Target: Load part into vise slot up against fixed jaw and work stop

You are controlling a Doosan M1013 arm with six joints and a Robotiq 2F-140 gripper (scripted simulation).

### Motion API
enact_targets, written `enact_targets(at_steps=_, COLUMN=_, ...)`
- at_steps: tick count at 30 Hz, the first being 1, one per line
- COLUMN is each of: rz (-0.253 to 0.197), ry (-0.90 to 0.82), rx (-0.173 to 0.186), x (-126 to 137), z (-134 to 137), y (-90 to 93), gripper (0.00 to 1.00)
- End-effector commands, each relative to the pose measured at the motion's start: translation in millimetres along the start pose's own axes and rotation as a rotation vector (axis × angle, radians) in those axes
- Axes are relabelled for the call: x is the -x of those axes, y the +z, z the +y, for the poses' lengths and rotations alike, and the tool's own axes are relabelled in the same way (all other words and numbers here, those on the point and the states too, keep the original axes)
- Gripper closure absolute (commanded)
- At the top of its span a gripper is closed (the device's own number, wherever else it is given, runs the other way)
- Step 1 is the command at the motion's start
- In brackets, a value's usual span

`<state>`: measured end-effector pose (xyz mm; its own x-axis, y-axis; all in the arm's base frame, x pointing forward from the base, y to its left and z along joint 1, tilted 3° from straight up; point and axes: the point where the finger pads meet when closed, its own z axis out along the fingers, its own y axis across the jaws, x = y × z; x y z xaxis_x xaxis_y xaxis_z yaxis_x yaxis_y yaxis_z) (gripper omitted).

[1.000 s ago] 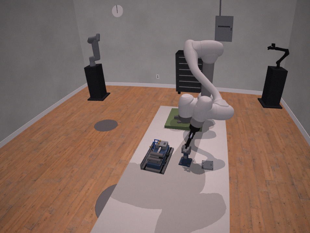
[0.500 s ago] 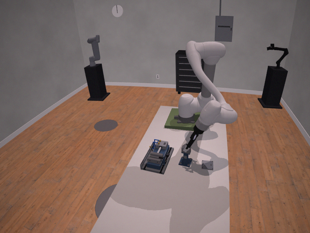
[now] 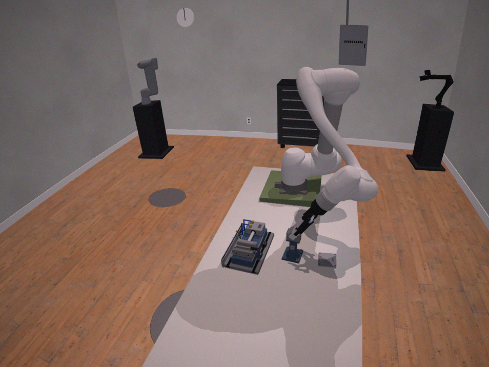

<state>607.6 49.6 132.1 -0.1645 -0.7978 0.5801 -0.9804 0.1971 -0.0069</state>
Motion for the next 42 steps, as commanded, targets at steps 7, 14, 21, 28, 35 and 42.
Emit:
enact_targets(at_steps=7, rz=0.066, ry=0.0, rx=0.0, x=1.6, z=0.1, y=0.0, gripper=0.49)
enact_targets(at_steps=14, rz=0.114, ry=0.0, rx=0.0, x=2.9, z=0.1, y=0.2, gripper=0.49)
enact_targets(at_steps=21, rz=0.151, ry=0.0, rx=0.0, x=3.8, z=0.1, y=0.3, gripper=0.49)
enact_targets(at_steps=28, rz=0.172, ry=0.0, rx=0.0, x=4.4, z=0.1, y=0.4, gripper=0.49)
enact_targets(at_steps=35, rz=0.193, ry=0.0, rx=0.001, x=4.9, z=0.1, y=0.5, gripper=0.49)
enact_targets(at_steps=42, rz=0.203, ry=0.0, rx=0.0, x=5.1, z=0.1, y=0.6, gripper=0.49)
